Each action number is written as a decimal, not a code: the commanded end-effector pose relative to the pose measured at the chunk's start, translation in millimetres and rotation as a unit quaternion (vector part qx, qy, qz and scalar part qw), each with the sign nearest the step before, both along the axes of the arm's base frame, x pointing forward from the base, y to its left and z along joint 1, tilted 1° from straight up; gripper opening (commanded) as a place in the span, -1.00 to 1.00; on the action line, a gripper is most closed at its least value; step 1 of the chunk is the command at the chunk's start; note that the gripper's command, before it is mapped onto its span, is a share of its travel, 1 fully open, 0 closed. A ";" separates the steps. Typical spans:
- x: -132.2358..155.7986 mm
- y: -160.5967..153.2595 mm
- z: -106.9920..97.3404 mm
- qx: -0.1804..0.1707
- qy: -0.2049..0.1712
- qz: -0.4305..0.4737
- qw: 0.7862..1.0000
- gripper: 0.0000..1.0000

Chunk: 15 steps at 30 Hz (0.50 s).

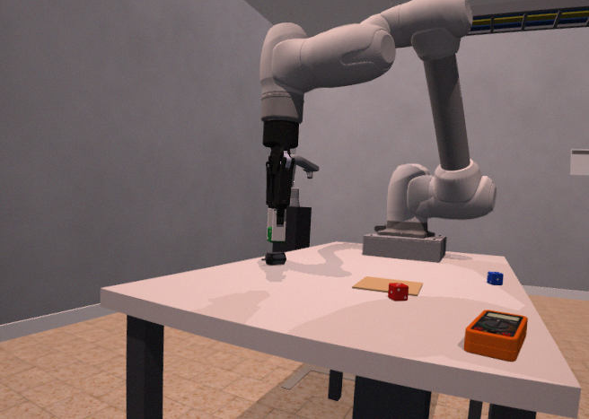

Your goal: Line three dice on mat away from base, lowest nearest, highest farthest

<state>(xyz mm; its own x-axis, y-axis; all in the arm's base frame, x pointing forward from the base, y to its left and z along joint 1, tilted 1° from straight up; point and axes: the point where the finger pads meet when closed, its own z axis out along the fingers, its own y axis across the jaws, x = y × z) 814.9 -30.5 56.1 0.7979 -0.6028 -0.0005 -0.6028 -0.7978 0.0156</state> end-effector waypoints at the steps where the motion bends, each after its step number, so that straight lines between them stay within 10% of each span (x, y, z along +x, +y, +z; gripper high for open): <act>1: -32.6 40.8 7.6 -0.001 -0.006 -0.052 0.999 -0.51; 15: -181.1 148.3 8.9 -0.003 -0.009 -0.259 0.966 -0.51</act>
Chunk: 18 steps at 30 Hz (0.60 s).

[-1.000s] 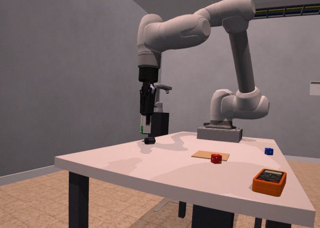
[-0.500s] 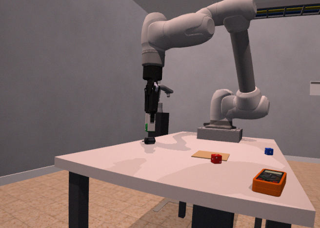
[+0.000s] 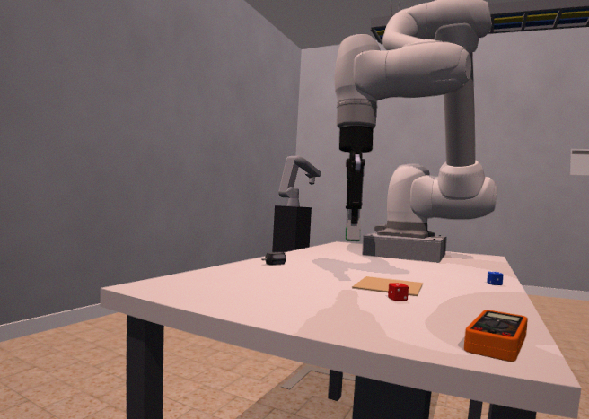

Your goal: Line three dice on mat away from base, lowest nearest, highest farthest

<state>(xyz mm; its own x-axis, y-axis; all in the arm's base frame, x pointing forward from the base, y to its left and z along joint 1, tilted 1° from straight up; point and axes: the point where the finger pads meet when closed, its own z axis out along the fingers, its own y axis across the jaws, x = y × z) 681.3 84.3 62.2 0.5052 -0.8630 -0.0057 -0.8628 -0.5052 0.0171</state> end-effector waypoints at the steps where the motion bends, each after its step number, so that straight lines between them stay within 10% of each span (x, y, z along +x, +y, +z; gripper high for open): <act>1: -47.5 33.5 2.8 -0.007 -0.010 -0.065 0.998 -0.51; 18: -107.4 60.4 -0.8 -0.007 -0.011 -0.141 0.990 -0.51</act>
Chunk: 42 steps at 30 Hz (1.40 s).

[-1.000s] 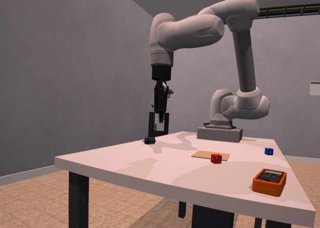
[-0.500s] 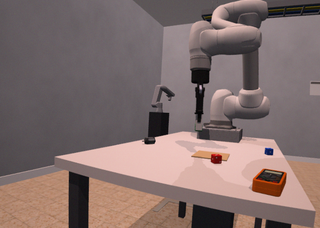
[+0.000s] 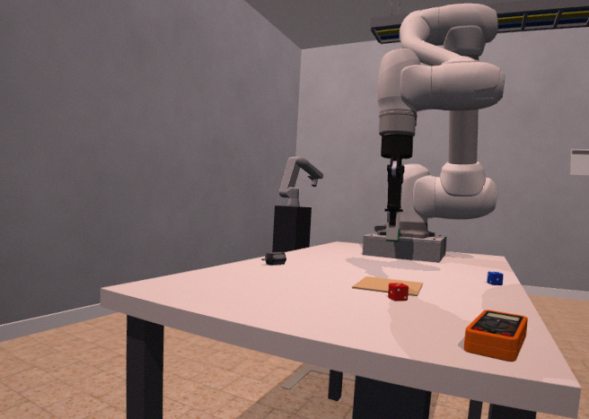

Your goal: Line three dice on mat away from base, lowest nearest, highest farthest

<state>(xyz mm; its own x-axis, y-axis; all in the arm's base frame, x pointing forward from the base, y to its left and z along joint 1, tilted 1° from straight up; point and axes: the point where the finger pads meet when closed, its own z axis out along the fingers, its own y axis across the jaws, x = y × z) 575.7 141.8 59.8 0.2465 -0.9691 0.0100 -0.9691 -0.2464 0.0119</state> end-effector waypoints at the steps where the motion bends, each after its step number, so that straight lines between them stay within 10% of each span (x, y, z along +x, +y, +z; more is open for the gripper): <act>1: -1.9 3.2 1.5 -0.001 -0.005 -0.001 1.000 -0.51; 42: -2.0 1.2 -96.9 -0.001 -0.003 -0.001 1.000 -0.51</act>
